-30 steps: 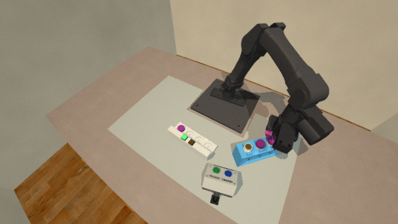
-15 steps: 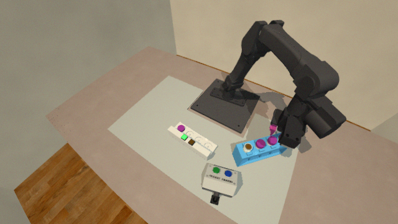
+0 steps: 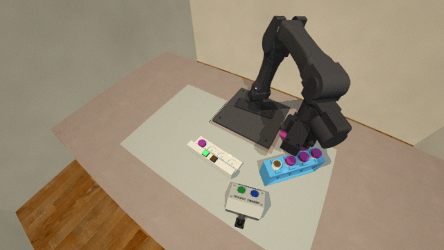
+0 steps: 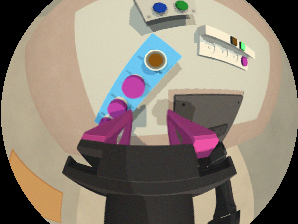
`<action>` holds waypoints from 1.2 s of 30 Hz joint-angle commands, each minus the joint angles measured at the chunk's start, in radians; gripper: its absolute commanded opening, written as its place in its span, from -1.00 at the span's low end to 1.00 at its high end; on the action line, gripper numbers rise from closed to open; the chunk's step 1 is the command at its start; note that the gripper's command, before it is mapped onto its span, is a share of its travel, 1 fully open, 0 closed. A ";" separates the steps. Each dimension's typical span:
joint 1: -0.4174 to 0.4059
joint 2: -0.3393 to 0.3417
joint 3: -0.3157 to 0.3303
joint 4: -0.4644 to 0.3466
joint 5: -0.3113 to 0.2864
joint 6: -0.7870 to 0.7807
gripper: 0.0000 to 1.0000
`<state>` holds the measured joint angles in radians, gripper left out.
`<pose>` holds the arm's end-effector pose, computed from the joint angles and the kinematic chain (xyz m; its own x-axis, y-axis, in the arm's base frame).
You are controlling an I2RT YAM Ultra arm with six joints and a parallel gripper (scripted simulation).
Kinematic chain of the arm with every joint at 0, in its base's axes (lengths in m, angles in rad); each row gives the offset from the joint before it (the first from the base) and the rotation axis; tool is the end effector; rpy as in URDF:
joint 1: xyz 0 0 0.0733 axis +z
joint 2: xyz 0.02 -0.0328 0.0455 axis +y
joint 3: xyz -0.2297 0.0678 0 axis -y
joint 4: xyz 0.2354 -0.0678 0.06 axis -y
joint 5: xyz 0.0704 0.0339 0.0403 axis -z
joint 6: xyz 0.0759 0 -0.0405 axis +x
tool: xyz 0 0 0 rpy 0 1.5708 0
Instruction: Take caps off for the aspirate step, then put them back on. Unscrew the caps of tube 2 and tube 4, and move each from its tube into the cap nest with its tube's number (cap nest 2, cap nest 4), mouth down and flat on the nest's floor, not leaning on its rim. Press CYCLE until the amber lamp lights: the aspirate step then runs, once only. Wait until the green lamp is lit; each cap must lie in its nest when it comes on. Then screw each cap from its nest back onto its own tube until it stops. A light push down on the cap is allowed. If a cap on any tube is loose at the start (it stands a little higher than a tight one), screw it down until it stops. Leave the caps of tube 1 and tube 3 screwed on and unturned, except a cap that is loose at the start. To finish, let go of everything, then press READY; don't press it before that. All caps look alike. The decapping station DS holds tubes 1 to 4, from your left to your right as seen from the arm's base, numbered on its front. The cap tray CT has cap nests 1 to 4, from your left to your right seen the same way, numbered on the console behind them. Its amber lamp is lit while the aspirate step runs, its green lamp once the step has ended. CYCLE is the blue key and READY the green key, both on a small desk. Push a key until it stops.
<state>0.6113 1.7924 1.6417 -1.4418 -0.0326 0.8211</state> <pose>0.2509 0.1802 0.2206 -0.9773 0.2083 0.0386 0.2087 0.9780 0.0063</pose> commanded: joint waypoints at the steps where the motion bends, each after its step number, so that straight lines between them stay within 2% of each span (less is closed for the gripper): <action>1: -0.064 -0.044 -0.044 0.011 0.006 -0.091 -0.06; 7: -0.217 -0.108 -0.121 0.020 0.009 -0.243 -0.06; 9: -0.217 -0.108 -0.121 0.020 0.009 -0.243 -0.06; 19: -0.497 -0.146 -0.170 0.024 0.017 -0.524 -0.06; 24: -0.639 -0.132 -0.157 0.024 0.022 -0.666 -0.06; 26: -0.639 -0.132 -0.157 0.024 0.022 -0.666 -0.06; 28: -0.694 -0.121 -0.145 0.023 0.023 -0.721 -0.06; 36: -0.901 -0.041 -0.057 0.014 0.030 -0.927 -0.06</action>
<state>-0.2489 1.7428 1.5509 -1.4250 -0.0074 0.0013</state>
